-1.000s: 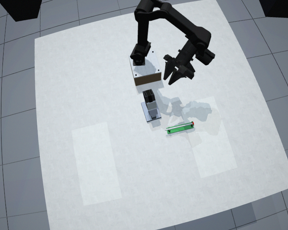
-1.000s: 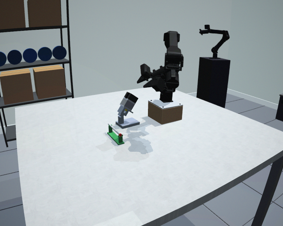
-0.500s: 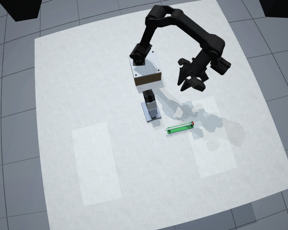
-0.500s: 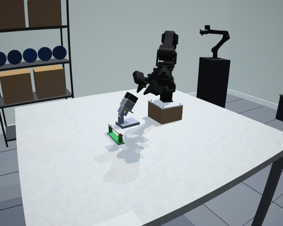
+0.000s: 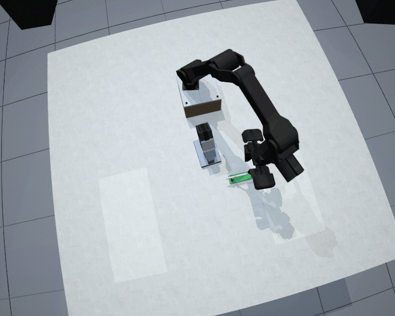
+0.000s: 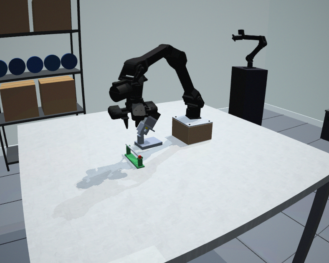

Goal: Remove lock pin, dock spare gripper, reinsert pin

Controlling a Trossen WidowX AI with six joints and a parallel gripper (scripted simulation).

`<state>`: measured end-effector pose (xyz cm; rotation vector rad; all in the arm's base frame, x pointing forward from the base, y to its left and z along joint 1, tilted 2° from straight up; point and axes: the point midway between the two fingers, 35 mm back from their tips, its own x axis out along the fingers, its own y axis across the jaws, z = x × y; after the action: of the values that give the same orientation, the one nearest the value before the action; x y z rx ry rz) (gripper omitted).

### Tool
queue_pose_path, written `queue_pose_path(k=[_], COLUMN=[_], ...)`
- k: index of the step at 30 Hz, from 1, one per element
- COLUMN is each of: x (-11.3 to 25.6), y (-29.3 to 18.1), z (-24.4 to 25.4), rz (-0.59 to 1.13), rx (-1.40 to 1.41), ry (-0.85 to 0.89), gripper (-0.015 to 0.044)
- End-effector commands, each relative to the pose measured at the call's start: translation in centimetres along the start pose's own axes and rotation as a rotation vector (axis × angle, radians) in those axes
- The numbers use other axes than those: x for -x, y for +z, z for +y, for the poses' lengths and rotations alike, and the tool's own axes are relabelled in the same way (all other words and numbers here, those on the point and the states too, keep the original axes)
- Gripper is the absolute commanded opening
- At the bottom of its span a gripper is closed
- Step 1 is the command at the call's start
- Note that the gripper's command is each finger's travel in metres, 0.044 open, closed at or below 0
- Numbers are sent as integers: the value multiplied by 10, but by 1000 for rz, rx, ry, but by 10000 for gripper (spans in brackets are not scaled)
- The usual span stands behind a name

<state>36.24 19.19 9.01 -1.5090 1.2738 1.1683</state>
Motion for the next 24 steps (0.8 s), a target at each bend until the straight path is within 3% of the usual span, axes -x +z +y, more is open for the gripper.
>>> queue_pose_path(k=[1, 7, 18, 24], x=[1, -8, -70, -75], y=[9, 11, 23, 25], z=[-1, -2, 1, 1], rz=[-23, -23, -23, -23], rx=[35, 35, 35, 35], ry=[-4, -4, -4, -4], gripper=[180, 180, 180, 180])
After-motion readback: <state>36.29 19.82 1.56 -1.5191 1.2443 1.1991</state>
